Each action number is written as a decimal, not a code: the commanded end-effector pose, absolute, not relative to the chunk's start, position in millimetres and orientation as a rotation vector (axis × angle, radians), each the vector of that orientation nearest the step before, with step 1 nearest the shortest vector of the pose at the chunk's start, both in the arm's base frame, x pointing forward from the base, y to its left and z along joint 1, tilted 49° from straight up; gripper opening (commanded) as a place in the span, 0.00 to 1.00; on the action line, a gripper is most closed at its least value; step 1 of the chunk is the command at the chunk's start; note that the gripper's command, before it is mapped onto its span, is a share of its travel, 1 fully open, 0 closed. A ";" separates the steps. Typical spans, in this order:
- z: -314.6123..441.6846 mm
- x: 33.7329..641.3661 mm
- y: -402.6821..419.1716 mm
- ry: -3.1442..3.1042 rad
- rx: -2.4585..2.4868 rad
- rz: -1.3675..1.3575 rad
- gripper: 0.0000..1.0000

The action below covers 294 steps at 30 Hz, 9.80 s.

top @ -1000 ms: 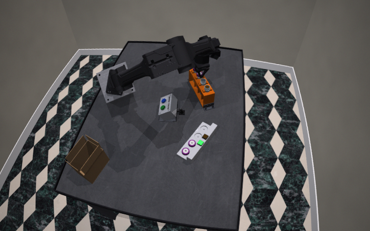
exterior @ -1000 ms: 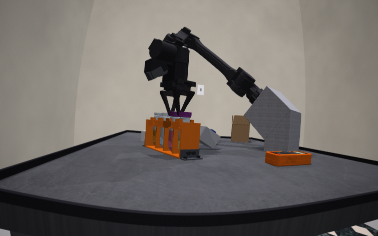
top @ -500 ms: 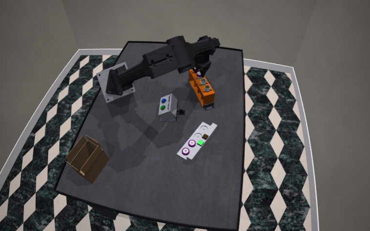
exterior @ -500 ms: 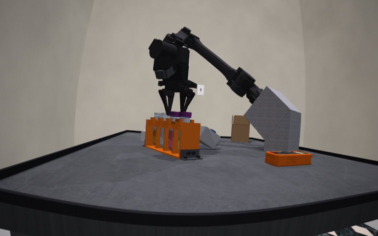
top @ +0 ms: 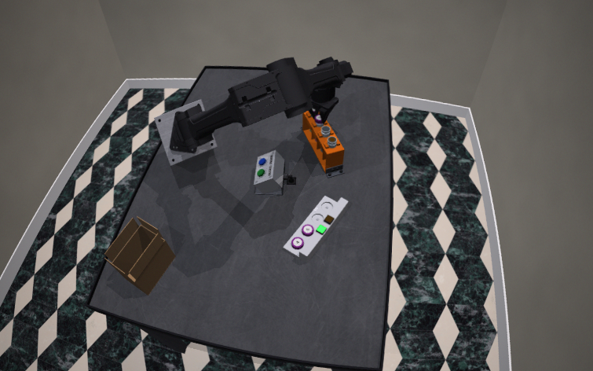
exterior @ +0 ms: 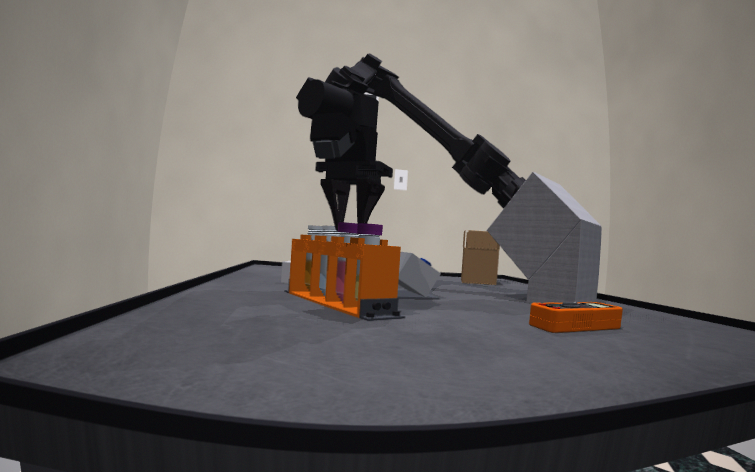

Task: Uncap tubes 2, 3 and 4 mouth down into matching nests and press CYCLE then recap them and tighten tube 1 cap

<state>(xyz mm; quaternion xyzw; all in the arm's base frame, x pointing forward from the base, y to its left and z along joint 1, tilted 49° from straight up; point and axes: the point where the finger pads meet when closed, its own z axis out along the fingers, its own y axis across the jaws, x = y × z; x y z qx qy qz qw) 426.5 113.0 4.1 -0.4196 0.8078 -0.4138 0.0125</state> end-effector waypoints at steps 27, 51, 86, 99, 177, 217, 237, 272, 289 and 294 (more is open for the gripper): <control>-0.5 430.3 106.7 2.595 -0.314 -1.100 0.00; 0.4 429.4 108.7 2.593 -0.292 -1.094 0.49; 8.1 433.3 118.6 2.504 -1.310 -1.280 0.00; 5.7 439.6 116.7 2.553 -1.087 -1.246 0.00; 5.4 434.6 119.3 2.273 -1.965 -1.335 0.49; 7.6 432.9 119.0 1.367 -3.125 -1.250 0.00; 4.3 431.4 118.7 2.056 -2.376 -1.344 0.00; 2.3 433.4 116.8 2.596 -0.441 -1.125 0.00; 1.6 432.6 116.7 2.434 0.412 -0.873 0.00; 1.3 432.4 116.5 2.344 0.643 -0.786 0.00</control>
